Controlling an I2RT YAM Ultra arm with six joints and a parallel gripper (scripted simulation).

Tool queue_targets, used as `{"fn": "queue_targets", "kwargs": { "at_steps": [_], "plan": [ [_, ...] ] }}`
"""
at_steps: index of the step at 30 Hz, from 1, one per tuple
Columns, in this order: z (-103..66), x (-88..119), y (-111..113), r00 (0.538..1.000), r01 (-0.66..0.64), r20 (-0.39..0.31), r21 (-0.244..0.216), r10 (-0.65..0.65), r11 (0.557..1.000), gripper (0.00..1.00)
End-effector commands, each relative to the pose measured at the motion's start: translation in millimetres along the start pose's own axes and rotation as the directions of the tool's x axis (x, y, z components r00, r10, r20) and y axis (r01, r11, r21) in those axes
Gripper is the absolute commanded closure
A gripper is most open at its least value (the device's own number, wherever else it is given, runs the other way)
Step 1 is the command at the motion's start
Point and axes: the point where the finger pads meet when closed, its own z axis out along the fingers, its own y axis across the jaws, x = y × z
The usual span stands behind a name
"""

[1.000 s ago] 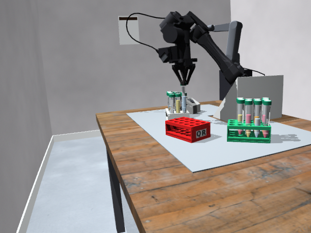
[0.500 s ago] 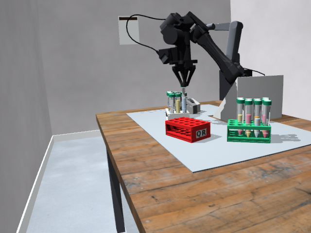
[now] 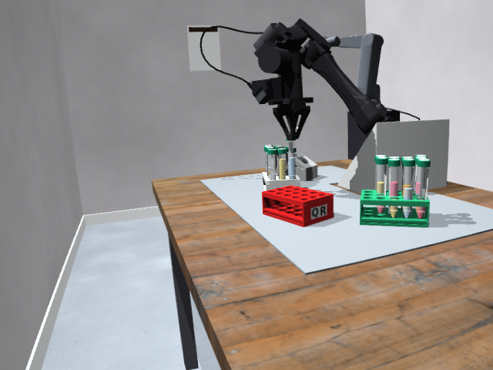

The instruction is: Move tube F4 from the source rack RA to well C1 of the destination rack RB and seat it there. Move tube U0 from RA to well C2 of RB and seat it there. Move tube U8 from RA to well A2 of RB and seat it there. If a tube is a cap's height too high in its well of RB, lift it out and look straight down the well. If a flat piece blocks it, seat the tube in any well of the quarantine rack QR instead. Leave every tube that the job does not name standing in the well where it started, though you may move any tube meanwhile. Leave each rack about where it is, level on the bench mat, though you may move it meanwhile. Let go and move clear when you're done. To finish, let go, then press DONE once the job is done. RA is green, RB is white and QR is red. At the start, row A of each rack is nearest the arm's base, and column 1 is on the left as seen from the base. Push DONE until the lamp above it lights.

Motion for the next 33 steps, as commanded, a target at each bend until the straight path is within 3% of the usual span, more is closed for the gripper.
{"fn": "queue_targets", "kwargs": {
  "at_steps": [1,33],
  "plan": [
    [-1.0,-1,0,1.0,0.01,0.024,-0.024,-0.009,1.0,1.0],
    [19.4,5,2,0.999,0.023,0.026,-0.002,-0.023,1.0,1.0]
  ]
}}
